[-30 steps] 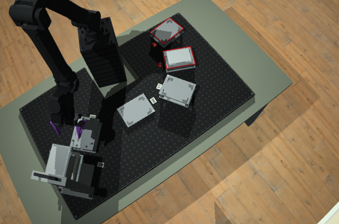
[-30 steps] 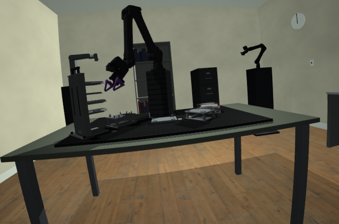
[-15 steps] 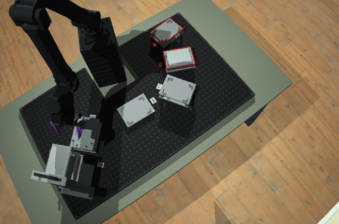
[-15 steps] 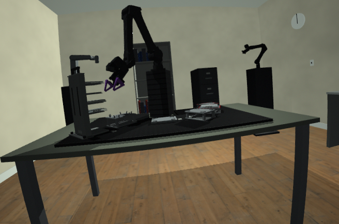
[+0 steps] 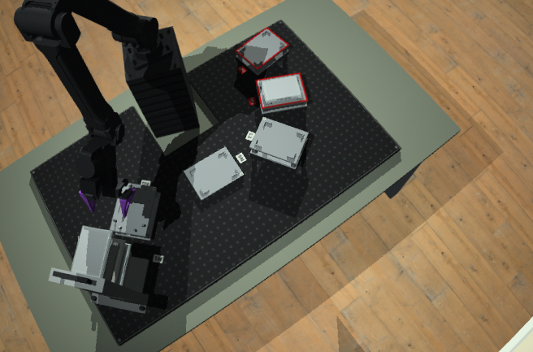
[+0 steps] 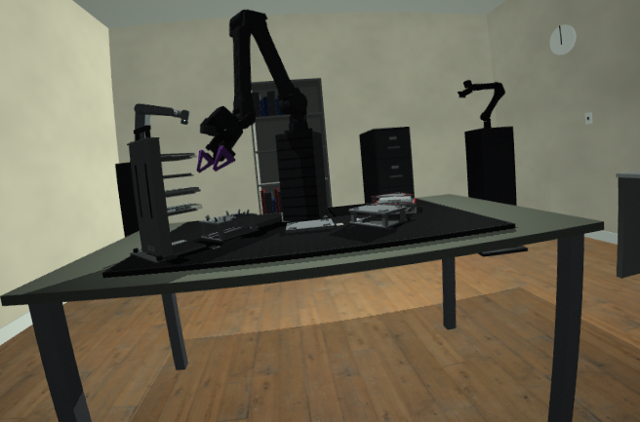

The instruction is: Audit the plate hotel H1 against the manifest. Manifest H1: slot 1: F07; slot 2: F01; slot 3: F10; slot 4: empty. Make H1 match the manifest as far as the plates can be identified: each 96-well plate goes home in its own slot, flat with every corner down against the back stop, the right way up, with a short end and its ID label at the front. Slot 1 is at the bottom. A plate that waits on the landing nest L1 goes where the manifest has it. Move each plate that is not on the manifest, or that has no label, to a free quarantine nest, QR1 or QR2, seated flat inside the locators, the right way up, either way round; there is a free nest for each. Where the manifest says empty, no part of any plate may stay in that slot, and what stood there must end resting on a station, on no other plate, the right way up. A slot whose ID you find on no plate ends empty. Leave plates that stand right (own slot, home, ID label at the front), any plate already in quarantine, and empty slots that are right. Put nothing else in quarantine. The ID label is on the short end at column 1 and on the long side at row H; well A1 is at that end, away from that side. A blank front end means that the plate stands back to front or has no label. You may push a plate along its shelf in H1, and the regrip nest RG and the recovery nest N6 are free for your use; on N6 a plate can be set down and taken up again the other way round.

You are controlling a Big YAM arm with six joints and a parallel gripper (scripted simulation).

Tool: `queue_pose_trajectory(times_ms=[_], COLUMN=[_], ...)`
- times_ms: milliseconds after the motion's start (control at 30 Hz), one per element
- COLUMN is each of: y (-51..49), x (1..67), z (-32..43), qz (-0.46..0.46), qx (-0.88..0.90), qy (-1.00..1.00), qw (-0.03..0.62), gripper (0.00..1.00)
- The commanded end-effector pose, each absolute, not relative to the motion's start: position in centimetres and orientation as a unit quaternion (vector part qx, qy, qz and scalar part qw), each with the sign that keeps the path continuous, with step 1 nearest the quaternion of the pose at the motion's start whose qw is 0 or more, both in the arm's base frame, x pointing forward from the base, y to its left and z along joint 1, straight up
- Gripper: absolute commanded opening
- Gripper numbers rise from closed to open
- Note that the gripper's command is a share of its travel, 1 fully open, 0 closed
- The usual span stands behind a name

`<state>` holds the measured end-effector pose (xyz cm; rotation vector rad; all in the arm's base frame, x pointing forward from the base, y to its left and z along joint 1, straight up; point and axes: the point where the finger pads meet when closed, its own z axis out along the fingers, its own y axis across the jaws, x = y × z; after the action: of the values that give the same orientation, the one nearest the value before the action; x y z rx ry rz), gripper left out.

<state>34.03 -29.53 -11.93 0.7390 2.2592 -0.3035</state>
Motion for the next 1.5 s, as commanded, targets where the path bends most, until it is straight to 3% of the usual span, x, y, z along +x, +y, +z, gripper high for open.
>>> queue_pose_trajectory(times_ms=[0, 1467], y=[-30.2, -28.8], x=[34.8, 32.5], z=[-11.2, -13.8], qz=[-0.122, -0.124], qx=[0.287, 0.287], qy=[0.873, 0.873], qw=[0.376, 0.375], gripper=[1.0, 1.0])
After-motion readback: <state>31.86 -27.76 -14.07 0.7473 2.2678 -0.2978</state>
